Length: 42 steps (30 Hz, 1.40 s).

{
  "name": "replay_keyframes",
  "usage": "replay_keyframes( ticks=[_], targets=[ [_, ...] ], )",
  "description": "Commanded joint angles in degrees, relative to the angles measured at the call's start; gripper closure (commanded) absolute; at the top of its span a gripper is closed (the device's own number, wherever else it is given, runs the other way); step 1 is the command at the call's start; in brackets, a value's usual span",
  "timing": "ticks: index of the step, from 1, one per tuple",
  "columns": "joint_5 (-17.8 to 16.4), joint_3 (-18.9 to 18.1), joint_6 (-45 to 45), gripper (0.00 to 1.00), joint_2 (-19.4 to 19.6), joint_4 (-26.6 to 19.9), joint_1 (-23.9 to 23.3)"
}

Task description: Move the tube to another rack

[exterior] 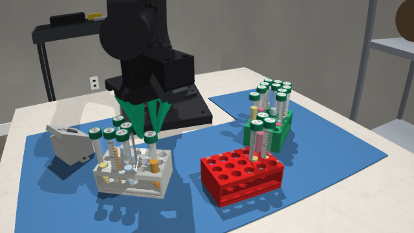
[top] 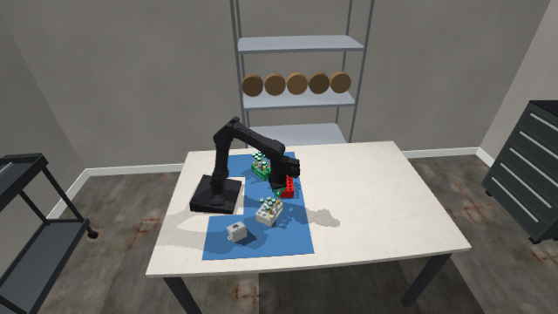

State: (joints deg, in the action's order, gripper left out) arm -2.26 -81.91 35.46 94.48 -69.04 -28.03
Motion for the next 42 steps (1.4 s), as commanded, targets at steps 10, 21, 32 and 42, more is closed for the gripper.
replay_keyframes(
  ticks=[10, 21, 32, 42],
  targets=[
    [0.0, 0.4, -0.1, 0.70, -0.3, 1.5, 0.0],
    [0.0, 0.7, -0.1, 1.00, -0.3, 1.7, 0.1],
    [0.0, 0.7, -0.1, 1.00, -0.3, 1.7, 0.1],
    [0.0, 0.7, -0.1, 1.00, -0.3, 1.7, 0.1]
  ],
)
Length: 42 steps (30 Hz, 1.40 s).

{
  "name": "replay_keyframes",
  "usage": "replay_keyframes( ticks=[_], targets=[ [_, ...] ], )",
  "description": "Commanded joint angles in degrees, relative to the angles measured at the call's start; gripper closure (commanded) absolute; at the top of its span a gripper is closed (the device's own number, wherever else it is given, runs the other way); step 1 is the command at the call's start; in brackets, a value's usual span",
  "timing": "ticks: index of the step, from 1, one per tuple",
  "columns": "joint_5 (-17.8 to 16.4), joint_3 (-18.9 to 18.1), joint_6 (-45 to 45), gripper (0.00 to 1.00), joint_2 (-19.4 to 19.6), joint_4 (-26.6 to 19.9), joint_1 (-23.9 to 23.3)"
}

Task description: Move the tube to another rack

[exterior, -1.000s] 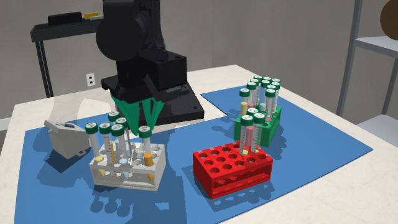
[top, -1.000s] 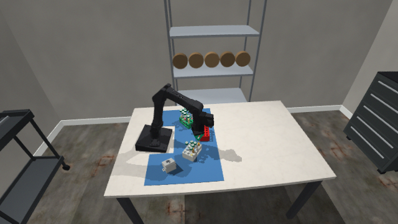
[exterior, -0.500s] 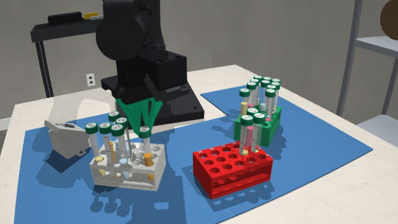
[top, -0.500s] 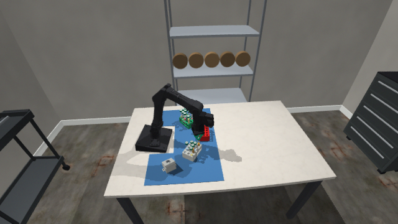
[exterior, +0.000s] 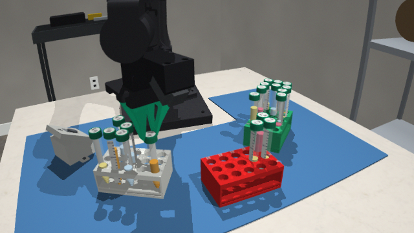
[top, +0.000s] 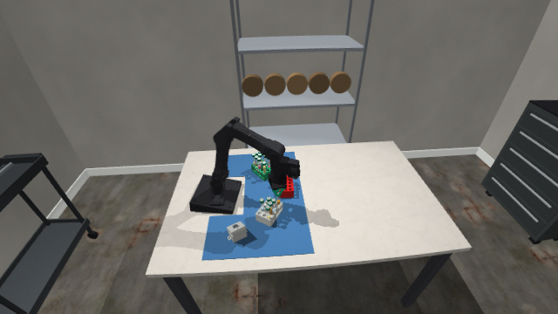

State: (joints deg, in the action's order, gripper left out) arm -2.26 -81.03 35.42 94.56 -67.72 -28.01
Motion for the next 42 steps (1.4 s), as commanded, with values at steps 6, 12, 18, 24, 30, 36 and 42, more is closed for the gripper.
replay_keyframes(
  ticks=[6, 12, 18, 24, 30, 36, 42],
  targets=[
    [0.0, -0.5, 0.0, 1.00, -0.5, 0.0, 0.0],
    [0.0, -1.8, 0.0, 1.00, -0.6, -1.4, 0.0],
    [0.0, -2.5, 0.1, 1.00, -0.7, -2.3, -0.1],
    [0.0, -3.7, 0.1, 1.00, -0.9, -3.6, -0.1],
    [0.0, -4.8, 0.2, 1.00, -1.1, -4.9, -0.2],
    [-0.1, -5.6, 0.2, 1.00, -1.2, -5.8, -0.2],
    [-0.1, -7.0, 0.3, 1.00, -1.2, -7.2, -0.3]
  ],
)
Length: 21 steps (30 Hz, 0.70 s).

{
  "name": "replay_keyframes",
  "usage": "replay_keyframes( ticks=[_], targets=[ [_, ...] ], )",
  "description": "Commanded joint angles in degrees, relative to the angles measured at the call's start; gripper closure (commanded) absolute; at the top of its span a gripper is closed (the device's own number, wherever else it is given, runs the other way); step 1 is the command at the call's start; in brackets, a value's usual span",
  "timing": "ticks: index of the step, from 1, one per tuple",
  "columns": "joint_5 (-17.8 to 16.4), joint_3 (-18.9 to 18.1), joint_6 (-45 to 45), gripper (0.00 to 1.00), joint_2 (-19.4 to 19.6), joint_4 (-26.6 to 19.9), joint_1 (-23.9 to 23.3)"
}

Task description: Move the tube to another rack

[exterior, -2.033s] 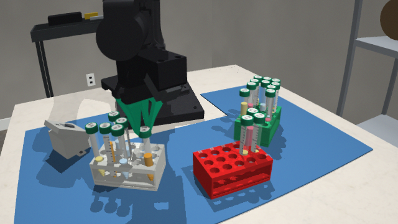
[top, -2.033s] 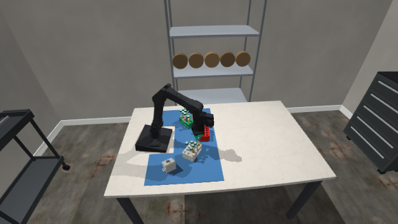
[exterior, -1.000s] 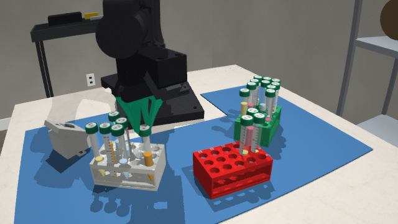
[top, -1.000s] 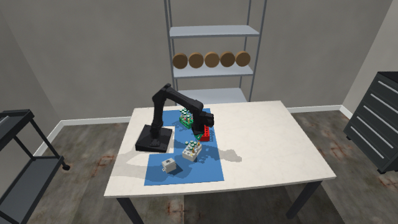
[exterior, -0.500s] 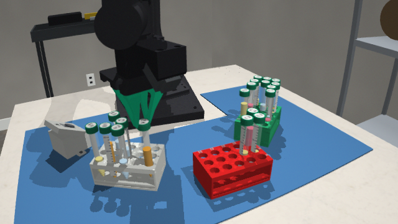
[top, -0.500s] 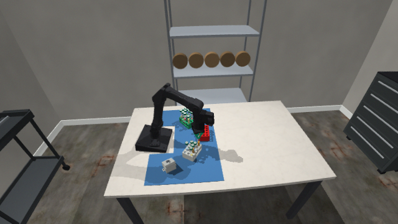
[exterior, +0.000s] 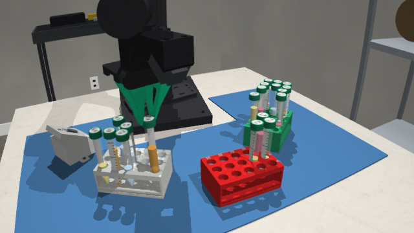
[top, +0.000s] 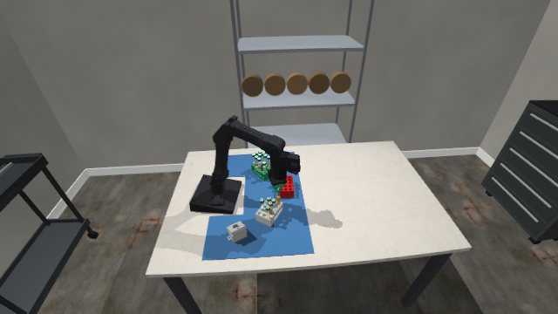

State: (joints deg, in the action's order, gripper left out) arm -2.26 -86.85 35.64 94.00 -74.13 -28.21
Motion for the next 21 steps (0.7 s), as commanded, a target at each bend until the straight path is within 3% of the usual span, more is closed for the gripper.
replay_keyframes(
  ticks=[1, 21],
  targets=[
    [-0.1, -1.4, 0.1, 1.00, -0.6, -1.0, -0.1],
    [-0.1, -5.4, 0.2, 1.00, -0.7, -5.1, -0.2]
  ],
)
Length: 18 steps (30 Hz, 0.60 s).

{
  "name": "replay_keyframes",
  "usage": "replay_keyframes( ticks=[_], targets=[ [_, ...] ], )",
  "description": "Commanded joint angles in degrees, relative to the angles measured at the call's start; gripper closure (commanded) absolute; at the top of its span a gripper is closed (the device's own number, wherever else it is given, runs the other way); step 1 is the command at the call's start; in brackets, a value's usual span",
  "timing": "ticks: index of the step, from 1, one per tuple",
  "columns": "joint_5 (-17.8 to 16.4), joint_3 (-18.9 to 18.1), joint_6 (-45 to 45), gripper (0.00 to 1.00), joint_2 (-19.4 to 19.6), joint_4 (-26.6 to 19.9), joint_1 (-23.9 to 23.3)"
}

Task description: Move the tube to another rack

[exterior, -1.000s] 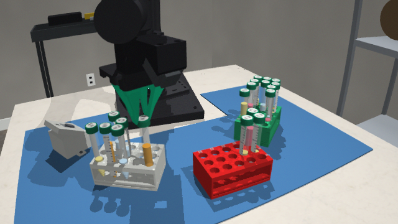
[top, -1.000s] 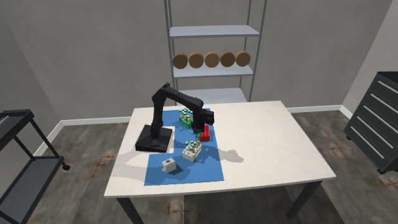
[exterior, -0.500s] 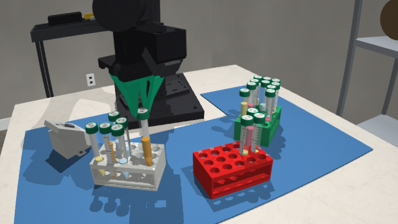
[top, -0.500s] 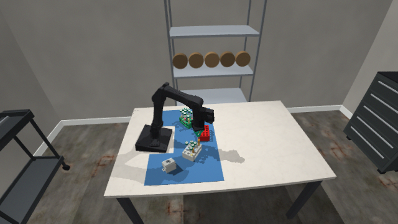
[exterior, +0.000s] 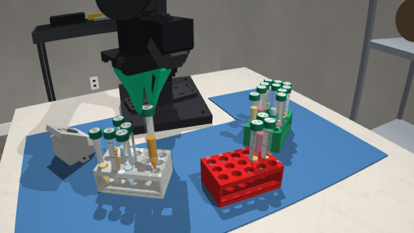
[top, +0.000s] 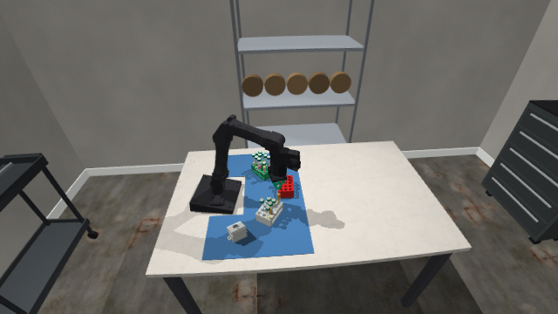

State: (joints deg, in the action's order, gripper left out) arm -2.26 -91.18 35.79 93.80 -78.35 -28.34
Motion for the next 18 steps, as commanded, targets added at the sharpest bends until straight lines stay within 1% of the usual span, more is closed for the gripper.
replay_keyframes(
  ticks=[1, 5, 16, 18],
  targets=[
    [-0.1, -1.3, 0.0, 1.00, -0.5, -1.1, -0.1],
    [-0.1, -1.7, 0.1, 1.00, -0.5, -1.5, -0.1],
    [-0.1, -4.5, 0.1, 1.00, -0.2, -4.1, -0.2],
    [-0.1, -3.6, 0.0, 1.00, -1.0, -4.0, -0.1]
  ],
)
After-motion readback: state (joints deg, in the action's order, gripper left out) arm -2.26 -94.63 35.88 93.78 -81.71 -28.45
